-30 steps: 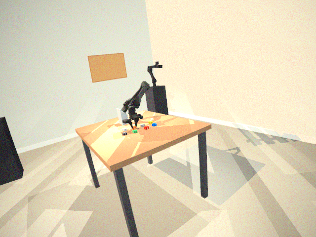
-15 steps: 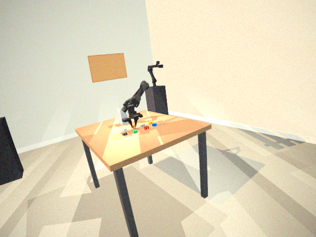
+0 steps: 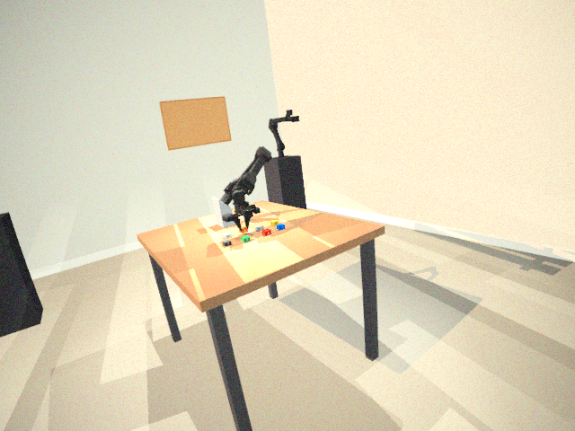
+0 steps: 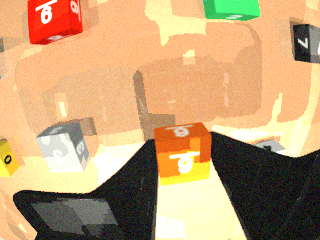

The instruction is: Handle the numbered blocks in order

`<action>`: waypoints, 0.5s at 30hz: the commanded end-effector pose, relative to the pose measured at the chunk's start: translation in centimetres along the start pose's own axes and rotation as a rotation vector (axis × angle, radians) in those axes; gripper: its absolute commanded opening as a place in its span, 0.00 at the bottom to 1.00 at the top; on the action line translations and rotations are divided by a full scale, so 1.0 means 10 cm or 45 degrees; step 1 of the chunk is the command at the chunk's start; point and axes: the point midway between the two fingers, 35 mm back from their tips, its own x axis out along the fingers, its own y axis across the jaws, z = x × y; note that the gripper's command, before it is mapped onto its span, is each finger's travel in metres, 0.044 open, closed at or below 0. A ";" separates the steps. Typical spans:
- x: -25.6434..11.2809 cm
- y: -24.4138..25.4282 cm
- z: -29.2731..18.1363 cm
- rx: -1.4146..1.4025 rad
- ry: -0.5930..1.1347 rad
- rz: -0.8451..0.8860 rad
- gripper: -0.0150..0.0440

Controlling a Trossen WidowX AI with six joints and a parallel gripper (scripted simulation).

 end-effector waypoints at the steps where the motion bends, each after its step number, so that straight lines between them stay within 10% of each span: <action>1: 0.04 0.00 0.00 -0.004 0.003 -0.005 0.46; 15: 0.14 0.00 0.00 -0.004 0.003 -0.004 0.46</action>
